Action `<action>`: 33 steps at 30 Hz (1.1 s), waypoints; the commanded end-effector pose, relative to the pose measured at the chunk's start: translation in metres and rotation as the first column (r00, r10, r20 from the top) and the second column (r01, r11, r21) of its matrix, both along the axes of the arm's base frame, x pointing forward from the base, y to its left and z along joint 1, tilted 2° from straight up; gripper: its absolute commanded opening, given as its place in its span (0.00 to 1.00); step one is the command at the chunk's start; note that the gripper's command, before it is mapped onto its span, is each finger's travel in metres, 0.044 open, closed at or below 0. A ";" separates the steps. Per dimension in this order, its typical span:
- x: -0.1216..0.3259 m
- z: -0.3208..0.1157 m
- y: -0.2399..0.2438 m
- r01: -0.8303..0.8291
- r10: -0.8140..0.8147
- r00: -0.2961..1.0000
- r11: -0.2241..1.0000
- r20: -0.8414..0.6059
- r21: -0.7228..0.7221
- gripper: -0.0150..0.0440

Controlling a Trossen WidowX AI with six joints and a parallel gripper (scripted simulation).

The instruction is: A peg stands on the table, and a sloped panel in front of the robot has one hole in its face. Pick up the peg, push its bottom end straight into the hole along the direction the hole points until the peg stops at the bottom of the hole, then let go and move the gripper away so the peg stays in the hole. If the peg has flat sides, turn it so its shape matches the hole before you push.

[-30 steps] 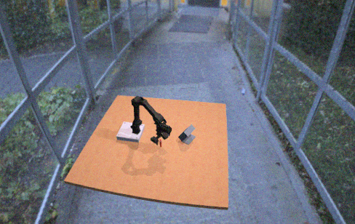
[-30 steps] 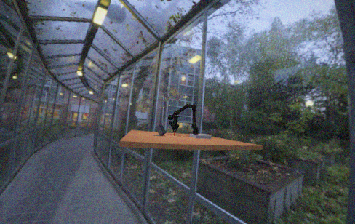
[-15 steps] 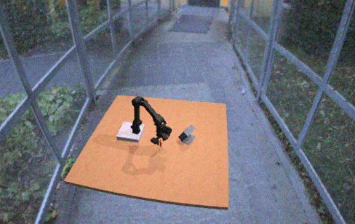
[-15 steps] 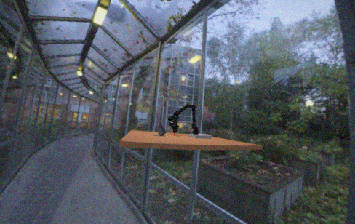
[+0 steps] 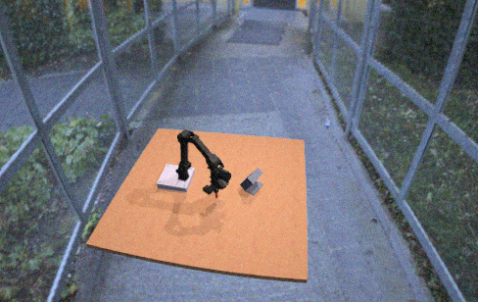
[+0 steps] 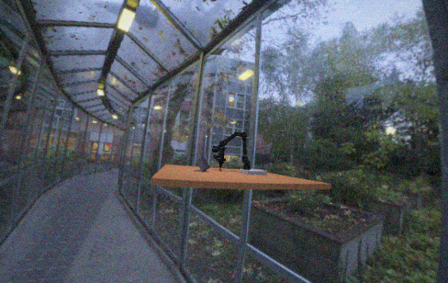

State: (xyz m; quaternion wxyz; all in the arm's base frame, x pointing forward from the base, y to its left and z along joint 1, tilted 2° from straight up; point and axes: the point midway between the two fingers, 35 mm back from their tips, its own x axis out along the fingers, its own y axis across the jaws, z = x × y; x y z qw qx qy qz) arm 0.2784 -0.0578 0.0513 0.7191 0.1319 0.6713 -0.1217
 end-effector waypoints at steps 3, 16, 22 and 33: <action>0.000 0.000 0.000 0.000 0.000 1.000 1.000 0.000 0.000 0.25; 0.001 0.042 -0.001 0.001 -0.001 1.000 1.000 -0.002 -0.002 0.25; 0.001 0.064 0.000 0.002 -0.002 1.000 1.000 -0.003 -0.003 0.25; 0.001 0.079 0.002 -0.032 0.032 0.999 0.999 0.001 -0.016 0.25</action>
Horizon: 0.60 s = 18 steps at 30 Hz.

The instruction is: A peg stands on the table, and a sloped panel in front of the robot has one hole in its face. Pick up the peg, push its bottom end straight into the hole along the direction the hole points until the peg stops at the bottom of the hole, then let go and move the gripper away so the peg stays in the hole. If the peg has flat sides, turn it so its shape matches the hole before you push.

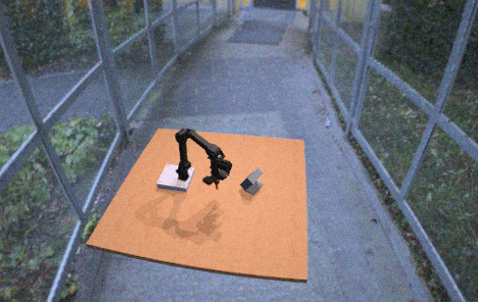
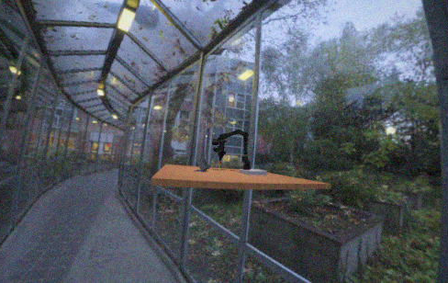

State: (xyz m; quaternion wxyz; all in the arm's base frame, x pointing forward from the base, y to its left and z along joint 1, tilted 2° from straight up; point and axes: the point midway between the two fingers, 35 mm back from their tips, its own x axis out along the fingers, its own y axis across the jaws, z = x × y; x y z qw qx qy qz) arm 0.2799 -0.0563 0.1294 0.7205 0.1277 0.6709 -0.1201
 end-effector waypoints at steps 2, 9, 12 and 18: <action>0.001 0.001 0.002 -0.051 0.051 0.999 0.998 0.002 -0.021 0.25; 0.004 -0.001 0.006 -0.147 0.148 0.989 0.988 0.009 -0.054 0.25; 0.006 -0.001 0.008 -0.188 0.189 0.982 0.980 0.011 -0.069 0.25; 0.008 -0.003 0.012 -0.268 0.270 0.963 0.959 0.012 -0.098 0.25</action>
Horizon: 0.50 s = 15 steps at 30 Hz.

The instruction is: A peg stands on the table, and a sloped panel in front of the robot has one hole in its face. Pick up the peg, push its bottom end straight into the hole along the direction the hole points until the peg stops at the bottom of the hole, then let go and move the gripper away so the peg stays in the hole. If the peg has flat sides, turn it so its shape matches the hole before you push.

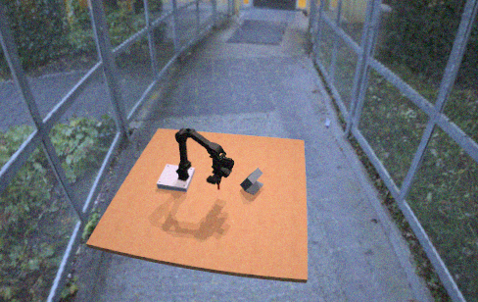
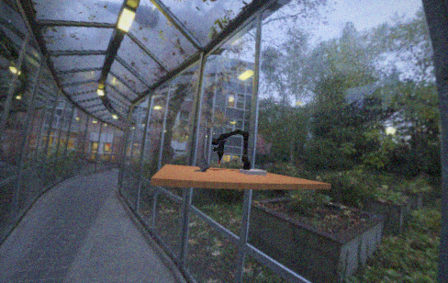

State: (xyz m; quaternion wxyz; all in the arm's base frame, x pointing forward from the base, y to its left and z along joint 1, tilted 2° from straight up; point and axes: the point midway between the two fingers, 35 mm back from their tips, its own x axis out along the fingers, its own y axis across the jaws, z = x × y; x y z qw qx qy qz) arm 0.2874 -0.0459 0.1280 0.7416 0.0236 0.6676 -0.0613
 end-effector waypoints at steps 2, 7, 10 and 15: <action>0.002 -0.002 0.003 -0.070 0.071 0.997 0.997 0.004 -0.029 0.25; 0.004 -0.002 0.006 -0.138 0.139 0.990 0.989 0.007 -0.054 0.25; 0.005 -0.003 0.008 -0.178 0.179 0.984 0.982 0.008 -0.069 0.25; 0.008 -0.004 0.012 -0.244 0.246 0.969 0.965 0.008 -0.095 0.25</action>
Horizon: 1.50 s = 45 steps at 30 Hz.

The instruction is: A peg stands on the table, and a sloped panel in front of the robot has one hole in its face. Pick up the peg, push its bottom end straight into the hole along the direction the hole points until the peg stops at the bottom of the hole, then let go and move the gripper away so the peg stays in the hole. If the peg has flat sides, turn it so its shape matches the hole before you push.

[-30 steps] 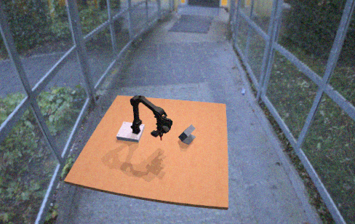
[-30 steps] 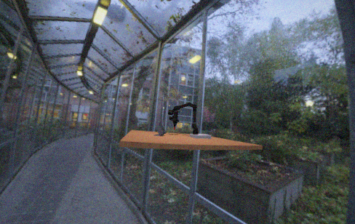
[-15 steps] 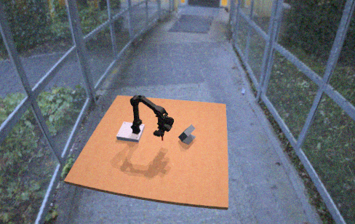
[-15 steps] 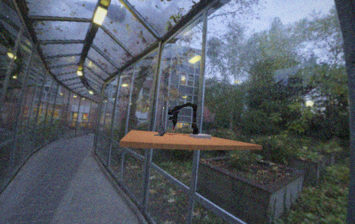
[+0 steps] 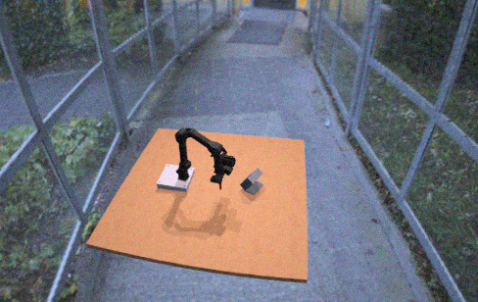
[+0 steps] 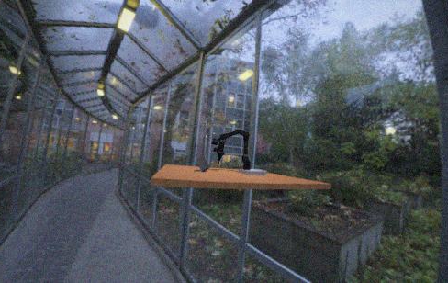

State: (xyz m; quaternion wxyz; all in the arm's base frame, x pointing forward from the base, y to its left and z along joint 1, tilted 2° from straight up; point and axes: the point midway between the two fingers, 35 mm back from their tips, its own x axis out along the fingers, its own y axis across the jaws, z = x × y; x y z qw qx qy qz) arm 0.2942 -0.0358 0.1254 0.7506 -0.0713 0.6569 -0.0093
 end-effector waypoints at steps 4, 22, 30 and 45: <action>0.003 -0.002 0.004 -0.096 0.097 0.995 0.995 0.004 -0.041 0.25; 0.010 -0.003 0.018 -0.327 0.330 0.944 0.935 -0.001 -0.136 0.25; 0.013 -0.004 0.024 -0.422 0.426 0.905 0.889 -0.013 -0.178 0.25; 0.018 -0.004 0.037 -0.580 0.588 0.807 0.774 -0.049 -0.254 0.25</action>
